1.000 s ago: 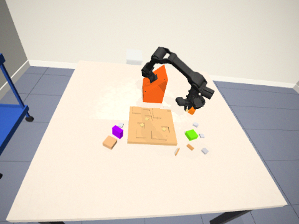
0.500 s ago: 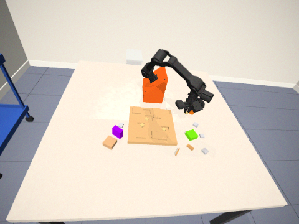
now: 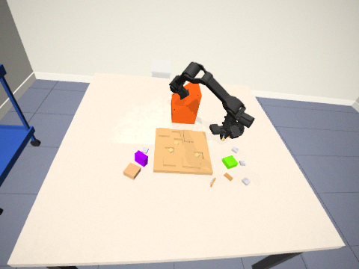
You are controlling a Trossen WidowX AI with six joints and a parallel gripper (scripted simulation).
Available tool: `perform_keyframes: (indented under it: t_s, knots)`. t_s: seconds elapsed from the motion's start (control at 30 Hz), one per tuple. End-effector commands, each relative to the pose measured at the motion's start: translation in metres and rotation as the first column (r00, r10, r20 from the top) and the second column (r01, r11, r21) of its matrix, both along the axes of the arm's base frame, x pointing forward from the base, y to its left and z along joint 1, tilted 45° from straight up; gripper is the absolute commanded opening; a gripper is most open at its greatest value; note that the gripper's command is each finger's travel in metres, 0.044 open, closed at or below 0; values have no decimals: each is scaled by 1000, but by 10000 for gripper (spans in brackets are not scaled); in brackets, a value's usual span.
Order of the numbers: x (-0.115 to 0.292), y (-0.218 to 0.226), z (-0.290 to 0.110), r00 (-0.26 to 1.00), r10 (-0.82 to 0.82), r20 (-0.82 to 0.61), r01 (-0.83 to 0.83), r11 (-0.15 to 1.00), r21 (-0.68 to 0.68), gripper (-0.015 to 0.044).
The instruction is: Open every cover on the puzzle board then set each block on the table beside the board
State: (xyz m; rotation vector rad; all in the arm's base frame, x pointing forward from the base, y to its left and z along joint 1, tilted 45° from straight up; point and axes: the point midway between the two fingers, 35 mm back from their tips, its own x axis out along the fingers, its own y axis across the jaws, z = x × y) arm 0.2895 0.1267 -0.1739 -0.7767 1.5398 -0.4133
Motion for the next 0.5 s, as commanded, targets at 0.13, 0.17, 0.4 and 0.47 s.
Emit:
perform_keyframes:
  t_s: [0.13,0.17,0.4,0.47]
  knots:
    - [-1,-10,-10,1000,6,-3,-6,1000,-5,80]
    - [-1,-11,-11,1000,6,-3,-6,1000,-5,80]
    - [-1,-19,-19,1000,6,-3,-6,1000,-6,80]
    - [-1,-21,-21,1000,6,-3,-6,1000,-6,80]
